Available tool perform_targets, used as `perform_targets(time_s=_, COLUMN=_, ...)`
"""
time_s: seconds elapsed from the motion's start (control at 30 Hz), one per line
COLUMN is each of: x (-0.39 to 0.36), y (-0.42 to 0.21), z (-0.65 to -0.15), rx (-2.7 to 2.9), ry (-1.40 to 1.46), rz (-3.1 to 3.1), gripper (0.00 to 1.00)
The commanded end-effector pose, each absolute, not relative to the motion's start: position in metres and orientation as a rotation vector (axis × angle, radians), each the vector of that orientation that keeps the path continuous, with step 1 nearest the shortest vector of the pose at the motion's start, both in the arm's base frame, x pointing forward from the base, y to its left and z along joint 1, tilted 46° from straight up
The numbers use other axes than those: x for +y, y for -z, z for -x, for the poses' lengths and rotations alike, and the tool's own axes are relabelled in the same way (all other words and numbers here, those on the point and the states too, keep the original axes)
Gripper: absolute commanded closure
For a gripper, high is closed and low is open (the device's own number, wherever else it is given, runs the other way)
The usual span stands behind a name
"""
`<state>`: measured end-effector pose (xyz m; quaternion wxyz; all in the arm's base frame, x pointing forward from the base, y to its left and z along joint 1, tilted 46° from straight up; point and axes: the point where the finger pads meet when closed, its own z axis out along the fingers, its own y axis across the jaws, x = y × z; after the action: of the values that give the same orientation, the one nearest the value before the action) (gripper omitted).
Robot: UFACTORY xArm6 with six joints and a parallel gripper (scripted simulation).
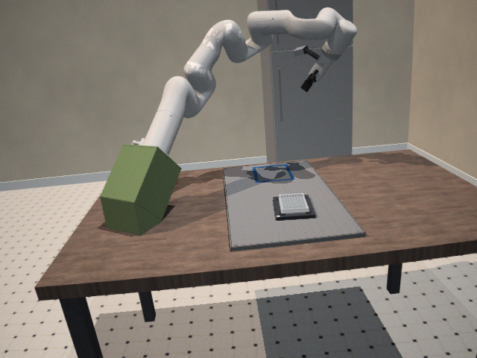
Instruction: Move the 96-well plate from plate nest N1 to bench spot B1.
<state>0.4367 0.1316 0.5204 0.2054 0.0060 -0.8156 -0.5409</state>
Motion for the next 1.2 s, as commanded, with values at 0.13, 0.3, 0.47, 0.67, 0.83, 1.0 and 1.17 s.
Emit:
perform_targets(time_s=0.13, x=0.131, y=-0.521, z=-0.437, rx=-2.276, ry=1.509, rz=-0.017, gripper=0.0)
perform_targets(time_s=0.3, x=0.131, y=-0.521, z=-0.437, rx=-2.276, ry=1.509, rz=-0.017, gripper=0.0)
perform_targets(time_s=0.47, x=0.131, y=-0.521, z=-0.437, rx=-2.276, ry=1.509, rz=-0.017, gripper=0.0)
perform_targets(time_s=0.67, x=0.128, y=-0.508, z=-0.451, rx=-2.236, ry=1.475, rz=0.153, gripper=0.0)
perform_targets(time_s=0.83, x=0.125, y=-0.496, z=-0.462, rx=-2.174, ry=1.427, rz=0.354, gripper=0.0)
perform_targets(time_s=1.0, x=0.121, y=-0.482, z=-0.473, rx=-2.104, ry=1.38, rz=0.529, gripper=0.0)
perform_targets(time_s=1.17, x=0.119, y=-0.474, z=-0.479, rx=-2.06, ry=1.352, rz=0.622, gripper=0.0)
